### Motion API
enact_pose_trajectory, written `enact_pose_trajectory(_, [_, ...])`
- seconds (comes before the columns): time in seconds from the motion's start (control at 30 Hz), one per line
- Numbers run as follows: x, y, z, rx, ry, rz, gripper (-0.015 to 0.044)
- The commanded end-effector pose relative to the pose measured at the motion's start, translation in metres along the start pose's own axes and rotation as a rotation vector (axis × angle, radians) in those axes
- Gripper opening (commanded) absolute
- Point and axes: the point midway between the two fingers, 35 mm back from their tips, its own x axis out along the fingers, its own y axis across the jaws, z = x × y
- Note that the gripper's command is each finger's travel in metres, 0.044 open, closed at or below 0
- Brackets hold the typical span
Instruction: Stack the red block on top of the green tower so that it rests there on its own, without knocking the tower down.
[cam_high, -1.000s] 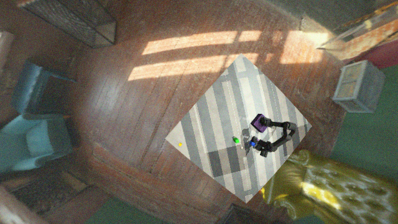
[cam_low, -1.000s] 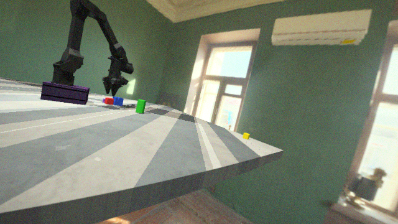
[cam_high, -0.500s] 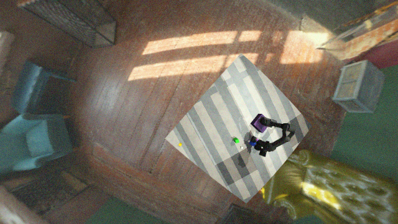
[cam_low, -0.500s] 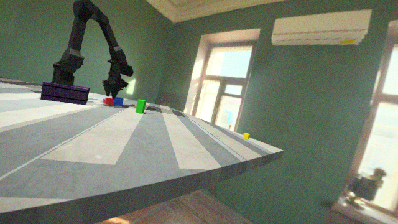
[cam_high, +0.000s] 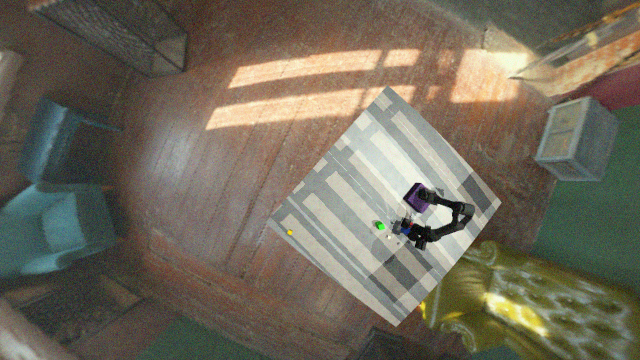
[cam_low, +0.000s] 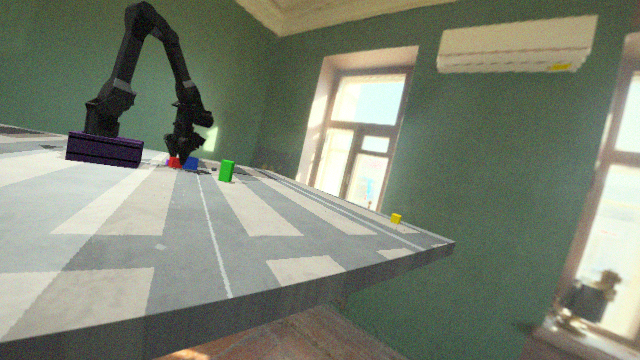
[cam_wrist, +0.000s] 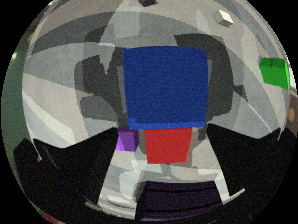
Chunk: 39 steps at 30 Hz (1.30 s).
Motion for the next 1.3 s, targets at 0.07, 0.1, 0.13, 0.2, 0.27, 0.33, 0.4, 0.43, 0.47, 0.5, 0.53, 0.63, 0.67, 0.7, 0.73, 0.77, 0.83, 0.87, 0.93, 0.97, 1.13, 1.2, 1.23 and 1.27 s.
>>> enact_pose_trajectory(0.07, [0.0083,-0.0019,-0.0056,0.003,0.017,-0.008,0.0440])
enact_pose_trajectory(0.1, [0.0083,-0.0019,-0.0056,0.003,0.017,-0.008,0.0440])
enact_pose_trajectory(0.13, [0.0083,-0.0019,-0.0056,0.003,0.017,-0.008,0.0440])
enact_pose_trajectory(0.2, [0.0083,-0.0019,-0.0056,0.003,0.017,-0.008,0.0440])
enact_pose_trajectory(0.27, [0.0083,-0.0019,-0.0056,0.003,0.017,-0.008,0.0440])
enact_pose_trajectory(0.33, [0.0083,-0.0019,-0.0056,0.003,0.017,-0.008,0.0440])
enact_pose_trajectory(0.4, [0.0083,-0.0019,-0.0056,0.003,0.017,-0.008,0.0440])
enact_pose_trajectory(0.43, [0.0083,-0.0019,-0.0056,0.003,0.017,-0.008,0.0440])
enact_pose_trajectory(0.47, [0.0083,-0.0019,-0.0056,0.003,0.017,-0.008,0.0440])
enact_pose_trajectory(0.5, [0.0083,-0.0019,-0.0056,0.003,0.017,-0.008,0.0440])
enact_pose_trajectory(0.53, [0.0083,-0.0019,-0.0056,0.003,0.017,-0.008,0.0440])
enact_pose_trajectory(0.63, [0.0083,-0.0019,-0.0056,0.003,0.017,-0.008,0.0440])
enact_pose_trajectory(0.67, [0.0083,-0.0019,-0.0056,0.003,0.017,-0.008,0.0440])
enact_pose_trajectory(0.7, [0.0083,-0.0019,-0.0056,0.003,0.017,-0.008,0.0440])
enact_pose_trajectory(0.73, [0.0079,-0.0019,-0.0055,0.003,0.017,-0.008,0.0440])
enact_pose_trajectory(0.77, [0.0079,-0.0019,-0.0055,0.003,0.017,-0.008,0.0414])
enact_pose_trajectory(0.83, [0.0079,-0.0019,-0.0055,0.003,0.017,-0.008,0.0361])
enact_pose_trajectory(0.87, [0.0079,-0.0019,-0.0055,0.003,0.017,-0.008,0.0335])
enact_pose_trajectory(0.93, [0.0079,-0.0019,-0.0055,0.003,0.017,-0.008,0.0282])
enact_pose_trajectory(0.97, [0.0079,-0.0019,-0.0055,0.003,0.017,-0.008,0.0256])
enact_pose_trajectory(1.13, [0.0079,-0.0019,-0.0055,0.003,0.017,-0.008,0.0125])
enact_pose_trajectory(1.2, [0.0079,-0.0019,-0.0055,0.003,0.017,-0.008,0.0112])
enact_pose_trajectory(1.23, [0.0079,-0.0019,-0.0055,0.003,0.017,-0.008,0.0105])
enact_pose_trajectory(1.27, [0.0079,-0.0019,-0.0055,0.003,0.017,-0.008,0.0098])
